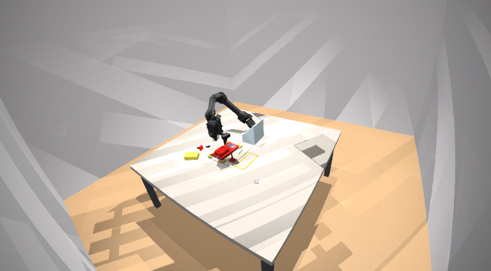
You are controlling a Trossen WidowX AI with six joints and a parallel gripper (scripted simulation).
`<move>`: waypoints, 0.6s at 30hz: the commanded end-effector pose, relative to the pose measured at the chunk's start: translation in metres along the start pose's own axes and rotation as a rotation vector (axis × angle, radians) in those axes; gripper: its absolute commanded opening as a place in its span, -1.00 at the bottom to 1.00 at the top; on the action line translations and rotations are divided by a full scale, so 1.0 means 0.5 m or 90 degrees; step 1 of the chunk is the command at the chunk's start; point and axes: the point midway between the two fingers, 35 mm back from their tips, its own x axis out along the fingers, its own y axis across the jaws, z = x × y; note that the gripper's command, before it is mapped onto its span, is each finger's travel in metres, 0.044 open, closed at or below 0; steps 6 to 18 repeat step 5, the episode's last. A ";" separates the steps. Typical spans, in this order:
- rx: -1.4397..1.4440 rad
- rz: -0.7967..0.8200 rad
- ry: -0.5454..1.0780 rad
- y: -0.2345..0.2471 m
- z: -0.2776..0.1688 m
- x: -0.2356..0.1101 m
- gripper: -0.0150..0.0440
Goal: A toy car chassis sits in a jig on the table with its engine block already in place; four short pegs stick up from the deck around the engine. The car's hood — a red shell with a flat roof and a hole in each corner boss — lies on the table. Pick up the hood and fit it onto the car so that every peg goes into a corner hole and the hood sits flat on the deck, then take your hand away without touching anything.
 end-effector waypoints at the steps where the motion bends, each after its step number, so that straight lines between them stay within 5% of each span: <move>1: 0.003 0.002 0.001 0.000 0.000 -0.001 1.00; 18: 0.003 0.002 0.001 0.000 0.000 -0.001 1.00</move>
